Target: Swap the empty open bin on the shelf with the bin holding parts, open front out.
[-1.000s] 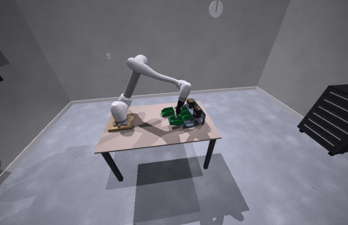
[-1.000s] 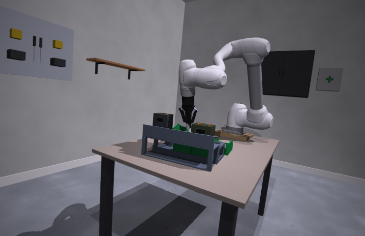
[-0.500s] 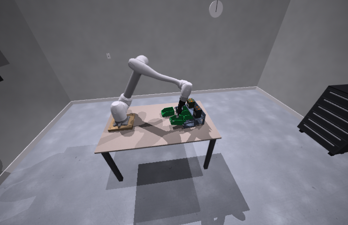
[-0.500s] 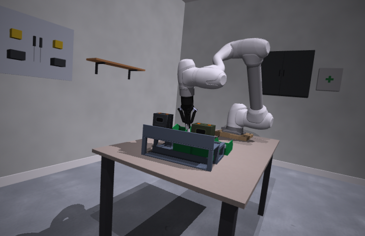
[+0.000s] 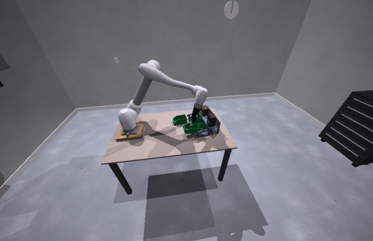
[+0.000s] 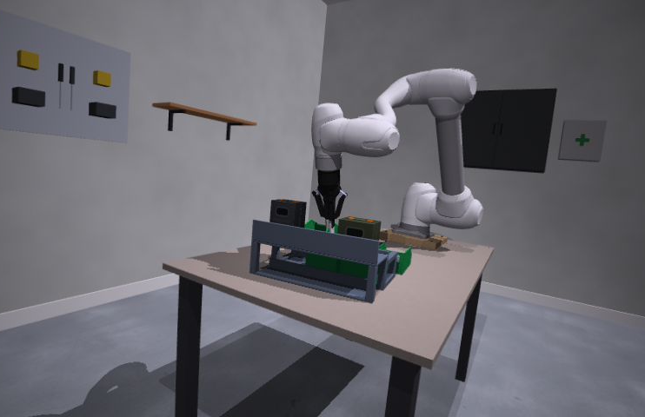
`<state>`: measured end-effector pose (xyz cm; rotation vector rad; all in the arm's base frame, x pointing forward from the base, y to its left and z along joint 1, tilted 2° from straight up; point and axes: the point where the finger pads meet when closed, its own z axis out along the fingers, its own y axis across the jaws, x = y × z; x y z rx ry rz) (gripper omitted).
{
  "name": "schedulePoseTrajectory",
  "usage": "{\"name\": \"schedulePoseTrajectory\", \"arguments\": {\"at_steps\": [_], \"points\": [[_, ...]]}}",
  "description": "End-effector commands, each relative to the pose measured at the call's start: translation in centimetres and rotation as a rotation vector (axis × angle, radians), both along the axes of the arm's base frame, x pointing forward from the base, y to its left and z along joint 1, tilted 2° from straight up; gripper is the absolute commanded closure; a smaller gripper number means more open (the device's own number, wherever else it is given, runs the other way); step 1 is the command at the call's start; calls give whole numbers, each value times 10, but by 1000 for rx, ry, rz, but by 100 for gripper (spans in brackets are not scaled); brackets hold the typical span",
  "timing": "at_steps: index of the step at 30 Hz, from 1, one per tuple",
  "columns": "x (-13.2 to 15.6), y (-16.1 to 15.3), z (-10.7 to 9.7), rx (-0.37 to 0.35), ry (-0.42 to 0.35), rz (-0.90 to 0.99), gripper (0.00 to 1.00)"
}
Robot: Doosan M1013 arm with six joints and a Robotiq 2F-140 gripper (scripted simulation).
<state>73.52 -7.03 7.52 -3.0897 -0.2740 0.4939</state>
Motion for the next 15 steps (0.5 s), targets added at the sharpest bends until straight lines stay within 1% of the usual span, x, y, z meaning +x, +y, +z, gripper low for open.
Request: {"name": "schedulePoseTrajectory", "arguments": {"at_steps": [1, 15], "points": [[4, 1, 0, 0, 0, 0, 90], [19, 3, 0, 0, 0, 0, 90]]}}
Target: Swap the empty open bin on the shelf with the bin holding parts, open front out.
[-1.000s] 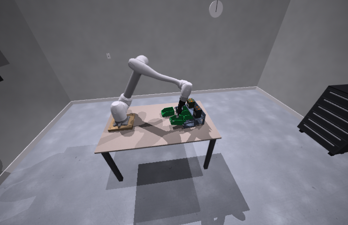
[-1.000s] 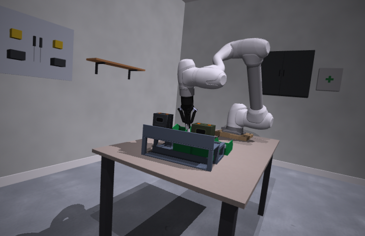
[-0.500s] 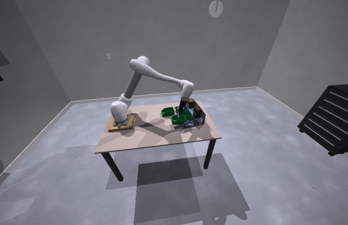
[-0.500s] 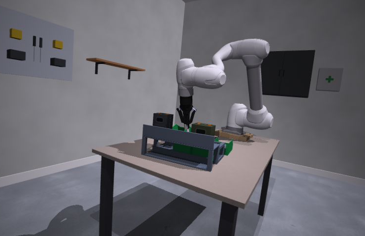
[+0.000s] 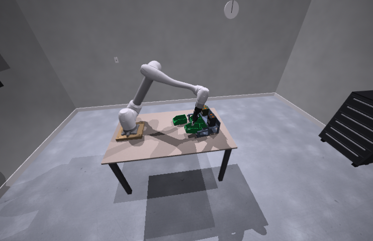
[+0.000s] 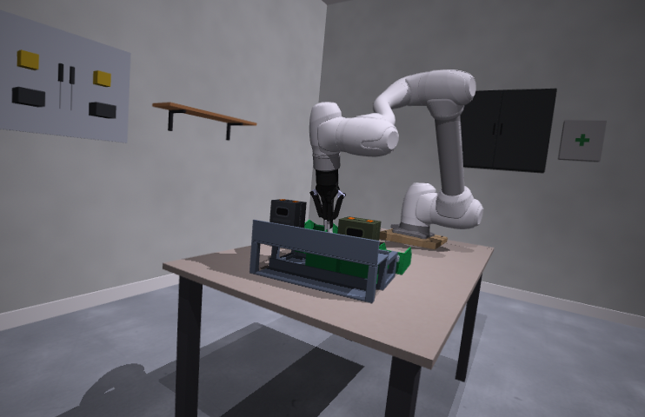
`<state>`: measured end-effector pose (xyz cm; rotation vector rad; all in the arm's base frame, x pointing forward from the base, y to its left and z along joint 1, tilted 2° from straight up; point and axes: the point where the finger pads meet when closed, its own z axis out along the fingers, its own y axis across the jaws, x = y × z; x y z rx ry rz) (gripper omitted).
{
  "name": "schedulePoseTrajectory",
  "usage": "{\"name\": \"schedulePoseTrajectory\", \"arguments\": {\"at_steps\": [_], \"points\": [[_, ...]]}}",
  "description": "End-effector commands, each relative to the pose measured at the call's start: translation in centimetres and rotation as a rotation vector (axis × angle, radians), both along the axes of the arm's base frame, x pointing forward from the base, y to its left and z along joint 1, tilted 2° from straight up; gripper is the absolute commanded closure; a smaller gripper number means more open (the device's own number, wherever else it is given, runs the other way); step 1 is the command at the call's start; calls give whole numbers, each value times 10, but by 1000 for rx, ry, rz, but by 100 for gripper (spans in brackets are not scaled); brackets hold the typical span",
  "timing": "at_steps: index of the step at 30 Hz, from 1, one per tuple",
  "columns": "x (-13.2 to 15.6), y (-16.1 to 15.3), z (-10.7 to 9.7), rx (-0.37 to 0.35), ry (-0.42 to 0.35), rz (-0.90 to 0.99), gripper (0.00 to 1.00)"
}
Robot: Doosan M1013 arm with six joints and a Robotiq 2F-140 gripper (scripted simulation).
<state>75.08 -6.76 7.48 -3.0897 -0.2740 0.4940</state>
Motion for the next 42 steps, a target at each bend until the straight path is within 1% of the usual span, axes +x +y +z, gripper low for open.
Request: {"name": "schedulePoseTrajectory", "arguments": {"at_steps": [1, 19, 42], "points": [[5, 1, 0, 0, 0, 0, 90], [20, 3, 0, 0, 0, 0, 90], [30, 5, -1, 0, 0, 0, 90]]}}
